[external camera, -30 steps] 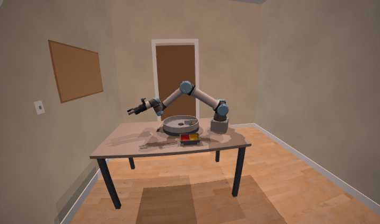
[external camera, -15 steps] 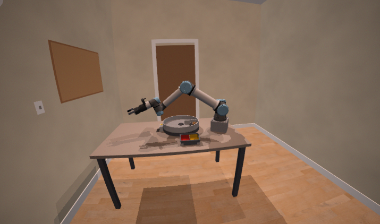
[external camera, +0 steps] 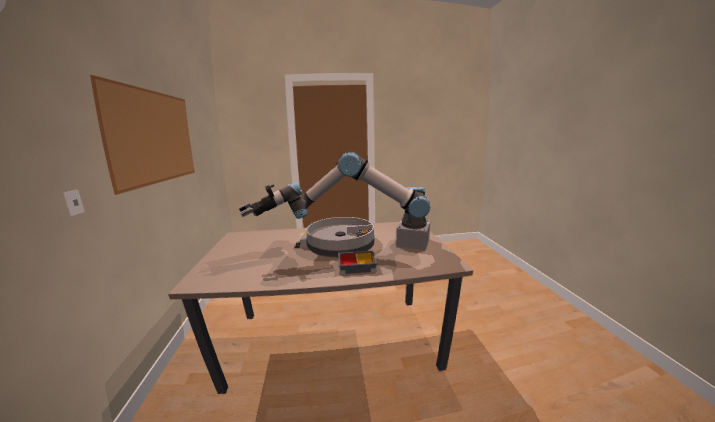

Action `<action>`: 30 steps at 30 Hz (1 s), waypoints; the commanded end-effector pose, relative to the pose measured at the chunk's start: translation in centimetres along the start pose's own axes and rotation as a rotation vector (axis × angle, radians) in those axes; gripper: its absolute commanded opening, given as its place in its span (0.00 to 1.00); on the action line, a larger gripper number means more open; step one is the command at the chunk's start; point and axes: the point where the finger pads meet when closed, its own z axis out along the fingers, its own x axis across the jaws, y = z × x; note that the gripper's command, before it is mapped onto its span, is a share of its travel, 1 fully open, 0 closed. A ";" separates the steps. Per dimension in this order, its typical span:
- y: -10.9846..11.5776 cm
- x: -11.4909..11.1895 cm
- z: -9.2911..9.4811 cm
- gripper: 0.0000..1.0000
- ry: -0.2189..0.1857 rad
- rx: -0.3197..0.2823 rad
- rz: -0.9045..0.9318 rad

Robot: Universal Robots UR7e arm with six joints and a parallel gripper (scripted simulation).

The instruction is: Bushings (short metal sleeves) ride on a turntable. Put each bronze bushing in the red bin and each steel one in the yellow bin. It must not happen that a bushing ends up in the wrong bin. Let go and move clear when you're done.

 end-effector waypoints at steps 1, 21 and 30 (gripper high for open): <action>-0.2 0.0 0.0 1.00 0.001 0.002 -0.001; -0.2 0.0 0.0 1.00 0.001 0.002 -0.001; 0.0 -1.4 -4.3 1.00 0.001 0.002 -0.001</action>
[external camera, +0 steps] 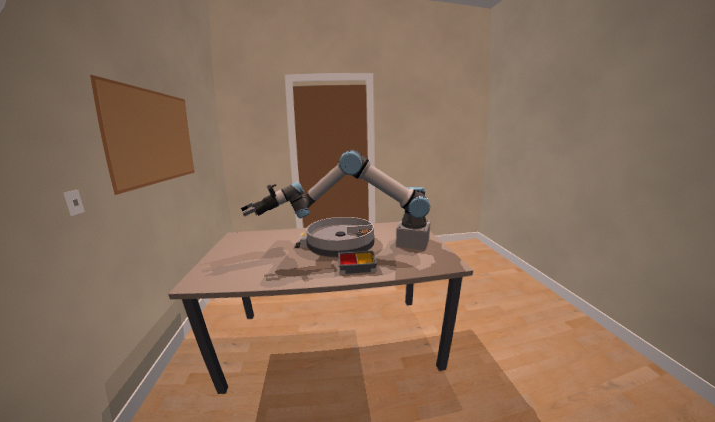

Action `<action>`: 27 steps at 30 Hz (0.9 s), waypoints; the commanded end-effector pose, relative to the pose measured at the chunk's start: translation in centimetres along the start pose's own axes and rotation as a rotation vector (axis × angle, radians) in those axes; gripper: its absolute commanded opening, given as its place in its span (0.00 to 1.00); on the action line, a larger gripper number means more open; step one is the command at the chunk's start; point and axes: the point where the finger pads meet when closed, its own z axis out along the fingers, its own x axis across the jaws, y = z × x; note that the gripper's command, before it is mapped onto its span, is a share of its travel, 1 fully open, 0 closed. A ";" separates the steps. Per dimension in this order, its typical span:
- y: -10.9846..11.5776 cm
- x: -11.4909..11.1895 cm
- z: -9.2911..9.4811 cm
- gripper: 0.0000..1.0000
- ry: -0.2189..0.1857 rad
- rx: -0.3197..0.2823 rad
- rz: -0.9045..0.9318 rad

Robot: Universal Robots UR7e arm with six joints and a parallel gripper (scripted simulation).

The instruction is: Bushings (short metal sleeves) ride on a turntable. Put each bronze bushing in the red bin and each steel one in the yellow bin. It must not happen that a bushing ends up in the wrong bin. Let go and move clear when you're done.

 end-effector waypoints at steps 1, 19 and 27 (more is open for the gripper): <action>0.0 -1.3 -4.0 1.00 0.001 0.002 -0.001; 0.4 -3.9 -11.8 1.00 0.001 0.002 -0.001; 0.5 -5.0 -15.0 1.00 0.001 0.002 -0.001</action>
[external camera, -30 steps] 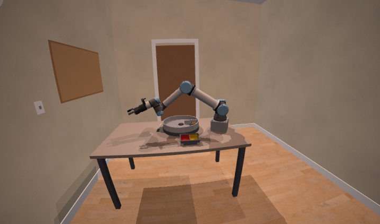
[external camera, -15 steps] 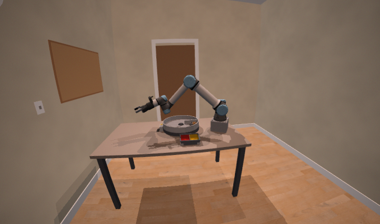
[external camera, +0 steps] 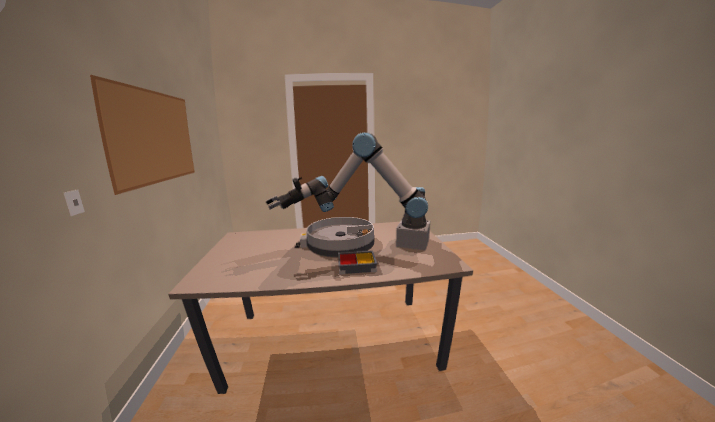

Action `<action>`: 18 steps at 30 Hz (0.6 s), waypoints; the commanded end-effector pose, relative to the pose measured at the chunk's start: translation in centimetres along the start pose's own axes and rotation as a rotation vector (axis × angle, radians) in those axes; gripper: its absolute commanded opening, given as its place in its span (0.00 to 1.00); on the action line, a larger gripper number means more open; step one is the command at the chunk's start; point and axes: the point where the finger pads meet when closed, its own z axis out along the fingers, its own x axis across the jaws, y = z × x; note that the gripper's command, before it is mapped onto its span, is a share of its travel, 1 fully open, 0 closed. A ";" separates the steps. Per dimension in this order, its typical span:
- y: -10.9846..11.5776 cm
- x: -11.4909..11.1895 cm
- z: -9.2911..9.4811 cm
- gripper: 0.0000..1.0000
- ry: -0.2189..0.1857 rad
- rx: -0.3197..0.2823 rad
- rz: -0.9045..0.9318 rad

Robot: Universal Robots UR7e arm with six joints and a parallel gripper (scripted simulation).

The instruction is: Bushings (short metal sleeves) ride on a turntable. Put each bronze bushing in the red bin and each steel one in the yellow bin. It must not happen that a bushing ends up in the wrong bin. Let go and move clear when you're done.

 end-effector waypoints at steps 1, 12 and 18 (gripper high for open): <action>0.1 -0.8 -2.6 1.00 0.001 0.002 -0.001; 0.3 -2.6 -7.9 1.00 0.001 0.002 -0.001; 0.5 -4.0 -12.2 1.00 0.001 0.002 -0.001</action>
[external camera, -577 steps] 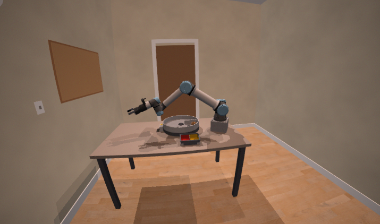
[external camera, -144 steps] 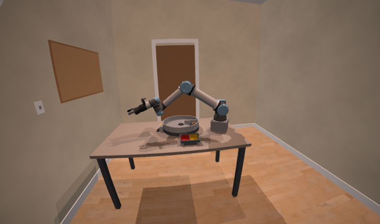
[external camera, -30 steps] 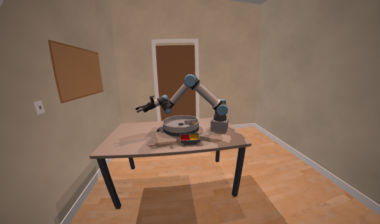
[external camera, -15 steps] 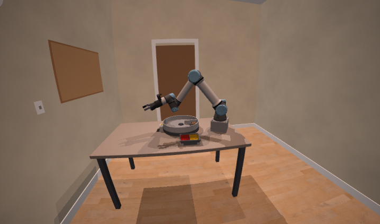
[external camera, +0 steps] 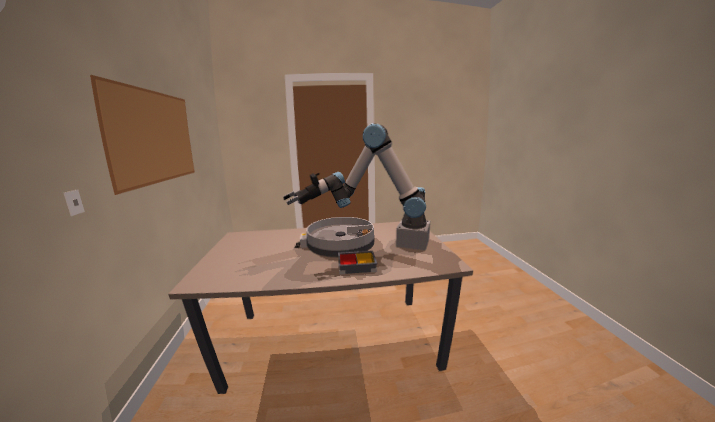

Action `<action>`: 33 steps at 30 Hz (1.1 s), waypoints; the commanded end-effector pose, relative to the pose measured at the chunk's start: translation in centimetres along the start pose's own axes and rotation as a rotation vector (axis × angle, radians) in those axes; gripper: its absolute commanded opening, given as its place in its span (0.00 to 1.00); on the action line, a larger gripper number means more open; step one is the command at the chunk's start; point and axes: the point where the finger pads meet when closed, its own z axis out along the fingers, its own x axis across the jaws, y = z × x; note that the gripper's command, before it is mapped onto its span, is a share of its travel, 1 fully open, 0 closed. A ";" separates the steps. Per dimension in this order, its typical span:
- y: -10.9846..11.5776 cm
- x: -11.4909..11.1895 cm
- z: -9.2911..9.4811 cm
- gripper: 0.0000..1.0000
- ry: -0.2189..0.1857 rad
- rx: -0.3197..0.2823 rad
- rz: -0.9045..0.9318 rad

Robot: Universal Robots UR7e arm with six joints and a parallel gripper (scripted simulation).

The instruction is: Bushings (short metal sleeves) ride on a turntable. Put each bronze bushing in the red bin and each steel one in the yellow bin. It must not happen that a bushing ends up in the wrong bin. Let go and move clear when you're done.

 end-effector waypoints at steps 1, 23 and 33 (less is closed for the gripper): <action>0.1 -0.9 -3.0 1.00 0.001 0.001 -0.001; 0.6 -4.5 -13.7 1.00 0.001 0.001 -0.001; 0.8 -6.3 -19.0 1.00 0.001 0.001 -0.001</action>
